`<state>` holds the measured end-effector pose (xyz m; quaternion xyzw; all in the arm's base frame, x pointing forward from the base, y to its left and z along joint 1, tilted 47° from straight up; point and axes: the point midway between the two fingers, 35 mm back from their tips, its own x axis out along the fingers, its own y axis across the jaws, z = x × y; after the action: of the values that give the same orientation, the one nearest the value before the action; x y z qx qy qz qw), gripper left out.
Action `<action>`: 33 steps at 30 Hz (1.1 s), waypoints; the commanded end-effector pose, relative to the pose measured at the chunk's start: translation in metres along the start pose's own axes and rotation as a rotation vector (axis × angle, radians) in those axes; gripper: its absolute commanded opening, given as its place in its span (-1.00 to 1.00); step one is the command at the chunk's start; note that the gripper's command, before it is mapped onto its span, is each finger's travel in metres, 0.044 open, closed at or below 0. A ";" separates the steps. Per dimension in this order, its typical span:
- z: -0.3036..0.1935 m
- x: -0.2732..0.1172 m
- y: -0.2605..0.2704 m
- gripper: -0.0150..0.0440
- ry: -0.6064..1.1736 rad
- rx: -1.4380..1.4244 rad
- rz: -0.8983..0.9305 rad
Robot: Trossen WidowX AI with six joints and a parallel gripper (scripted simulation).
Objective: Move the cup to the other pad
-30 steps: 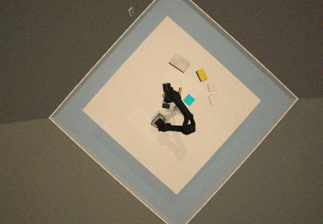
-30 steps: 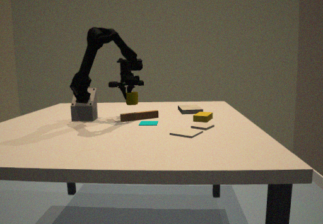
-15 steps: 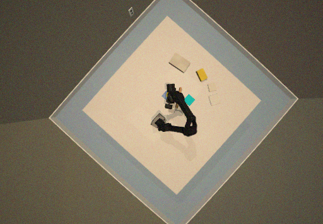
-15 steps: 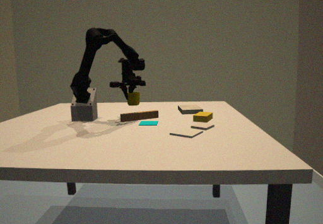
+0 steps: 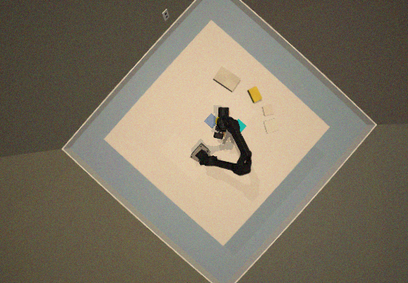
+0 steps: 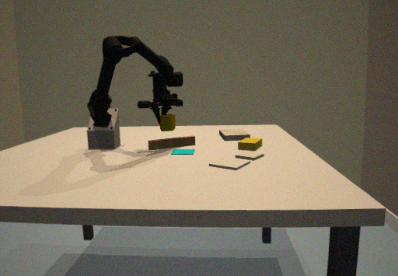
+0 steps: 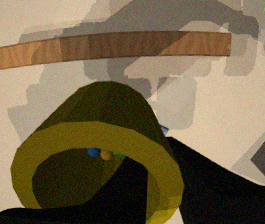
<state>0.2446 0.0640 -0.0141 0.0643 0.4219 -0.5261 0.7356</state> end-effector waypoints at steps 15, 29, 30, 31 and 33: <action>0.050 -0.001 0.000 -0.49 -0.007 -0.002 0.002; 0.091 -0.002 0.000 -0.49 -0.009 -0.001 0.001; 0.095 -0.002 0.000 -0.49 -0.009 -0.001 0.001; 0.098 -0.002 0.000 -0.49 -0.009 -0.001 0.001; 0.104 -0.003 0.000 -0.49 -0.009 -0.001 0.001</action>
<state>0.2962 0.0149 0.0461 0.0637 0.4206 -0.5265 0.7361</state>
